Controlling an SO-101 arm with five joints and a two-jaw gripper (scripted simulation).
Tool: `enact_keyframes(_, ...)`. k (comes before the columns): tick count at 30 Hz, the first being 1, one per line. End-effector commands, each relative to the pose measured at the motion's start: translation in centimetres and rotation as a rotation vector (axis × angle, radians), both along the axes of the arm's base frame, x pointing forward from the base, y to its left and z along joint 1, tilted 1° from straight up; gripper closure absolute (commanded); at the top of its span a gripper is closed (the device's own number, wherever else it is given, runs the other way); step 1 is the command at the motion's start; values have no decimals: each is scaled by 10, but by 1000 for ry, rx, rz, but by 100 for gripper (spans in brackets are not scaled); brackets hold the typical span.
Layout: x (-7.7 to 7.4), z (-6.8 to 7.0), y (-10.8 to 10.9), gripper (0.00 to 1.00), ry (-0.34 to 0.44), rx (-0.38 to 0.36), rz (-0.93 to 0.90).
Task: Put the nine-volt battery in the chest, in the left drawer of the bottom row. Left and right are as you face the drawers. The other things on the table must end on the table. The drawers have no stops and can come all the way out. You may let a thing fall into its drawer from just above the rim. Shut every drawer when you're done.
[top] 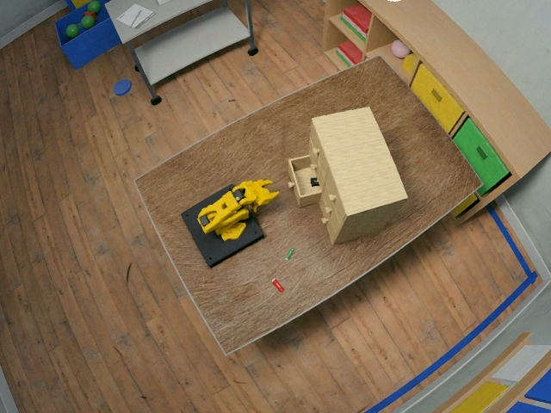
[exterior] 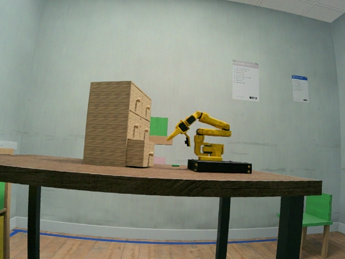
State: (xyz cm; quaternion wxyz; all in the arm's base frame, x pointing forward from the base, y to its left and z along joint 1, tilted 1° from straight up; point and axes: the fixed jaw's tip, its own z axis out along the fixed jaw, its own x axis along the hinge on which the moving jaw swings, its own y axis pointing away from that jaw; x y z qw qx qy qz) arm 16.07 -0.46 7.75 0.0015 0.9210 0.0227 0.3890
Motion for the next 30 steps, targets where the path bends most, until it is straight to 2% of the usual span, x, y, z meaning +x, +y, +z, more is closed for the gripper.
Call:
enact_keyframes(1, 2, -5, 1, 79, 6, -6, 15)
enact_keyframes(15, 28, -28, 4, 79, 6, -2, 19)
enact_keyframes(30, 27, -30, 4, 79, 6, -1, 20)
